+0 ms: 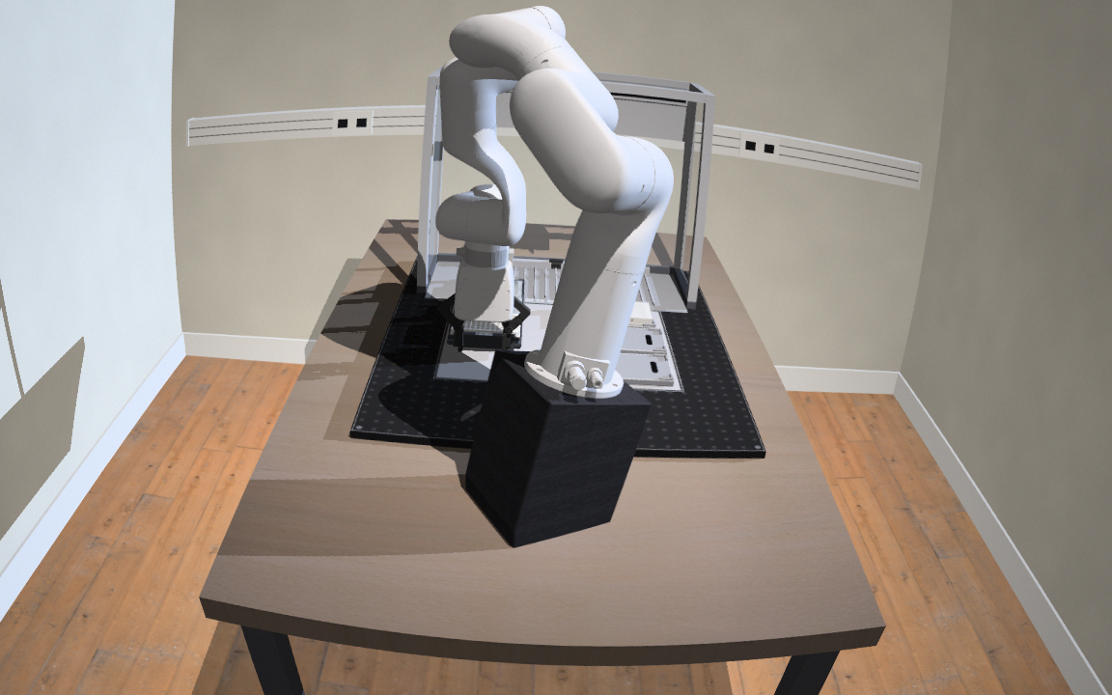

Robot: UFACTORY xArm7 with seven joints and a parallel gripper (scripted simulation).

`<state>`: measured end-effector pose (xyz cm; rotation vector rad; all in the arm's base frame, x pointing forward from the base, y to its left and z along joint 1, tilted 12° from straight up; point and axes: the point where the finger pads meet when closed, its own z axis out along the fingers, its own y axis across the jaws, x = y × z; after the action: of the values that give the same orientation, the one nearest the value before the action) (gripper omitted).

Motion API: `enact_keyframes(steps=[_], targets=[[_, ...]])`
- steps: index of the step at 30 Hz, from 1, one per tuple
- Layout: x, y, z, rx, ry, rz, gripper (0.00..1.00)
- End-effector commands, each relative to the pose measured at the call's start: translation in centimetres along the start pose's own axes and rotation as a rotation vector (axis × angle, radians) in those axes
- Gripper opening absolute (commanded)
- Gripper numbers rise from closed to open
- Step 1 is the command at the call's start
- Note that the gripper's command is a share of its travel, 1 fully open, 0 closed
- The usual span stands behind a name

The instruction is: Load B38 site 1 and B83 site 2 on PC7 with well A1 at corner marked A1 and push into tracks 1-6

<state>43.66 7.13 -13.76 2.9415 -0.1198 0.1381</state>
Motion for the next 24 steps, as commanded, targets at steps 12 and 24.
enact_keyframes(steps=[12, 24], targets=[[1.7, -0.1, -0.1, 0.001, 0.003, 0.0, 0.82], [2.7, -0.1, -0.1, 0.001, 0.003, 0.0, 0.82]])
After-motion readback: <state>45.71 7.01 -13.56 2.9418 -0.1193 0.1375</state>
